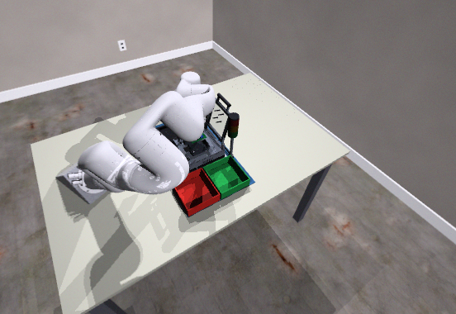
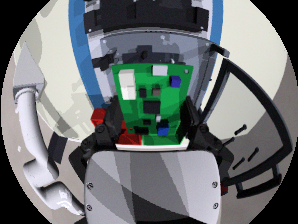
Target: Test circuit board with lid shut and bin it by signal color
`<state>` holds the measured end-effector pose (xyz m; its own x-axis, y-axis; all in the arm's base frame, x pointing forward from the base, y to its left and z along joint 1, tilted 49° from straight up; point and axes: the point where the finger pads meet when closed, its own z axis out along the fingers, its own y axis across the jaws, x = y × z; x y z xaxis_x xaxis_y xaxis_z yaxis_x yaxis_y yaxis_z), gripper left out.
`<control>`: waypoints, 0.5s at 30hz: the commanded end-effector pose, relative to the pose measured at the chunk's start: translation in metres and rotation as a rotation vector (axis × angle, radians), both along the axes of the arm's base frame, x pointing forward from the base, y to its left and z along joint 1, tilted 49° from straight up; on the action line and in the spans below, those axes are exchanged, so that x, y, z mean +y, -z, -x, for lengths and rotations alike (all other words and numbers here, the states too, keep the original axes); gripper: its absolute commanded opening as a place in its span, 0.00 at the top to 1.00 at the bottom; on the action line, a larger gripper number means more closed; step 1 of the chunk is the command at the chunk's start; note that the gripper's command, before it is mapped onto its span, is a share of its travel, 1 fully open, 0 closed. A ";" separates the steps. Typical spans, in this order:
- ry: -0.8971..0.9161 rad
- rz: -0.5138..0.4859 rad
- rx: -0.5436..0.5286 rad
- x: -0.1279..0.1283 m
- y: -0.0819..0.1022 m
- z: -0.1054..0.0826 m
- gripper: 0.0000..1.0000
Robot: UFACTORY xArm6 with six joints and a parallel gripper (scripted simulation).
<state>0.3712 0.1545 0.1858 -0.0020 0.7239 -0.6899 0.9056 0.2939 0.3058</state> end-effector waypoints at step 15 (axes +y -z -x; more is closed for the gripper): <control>-0.004 -0.004 -0.001 -0.008 -0.010 0.003 0.21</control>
<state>0.3677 0.1460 0.1942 -0.0041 0.7250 -0.6888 0.9052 0.2955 0.3056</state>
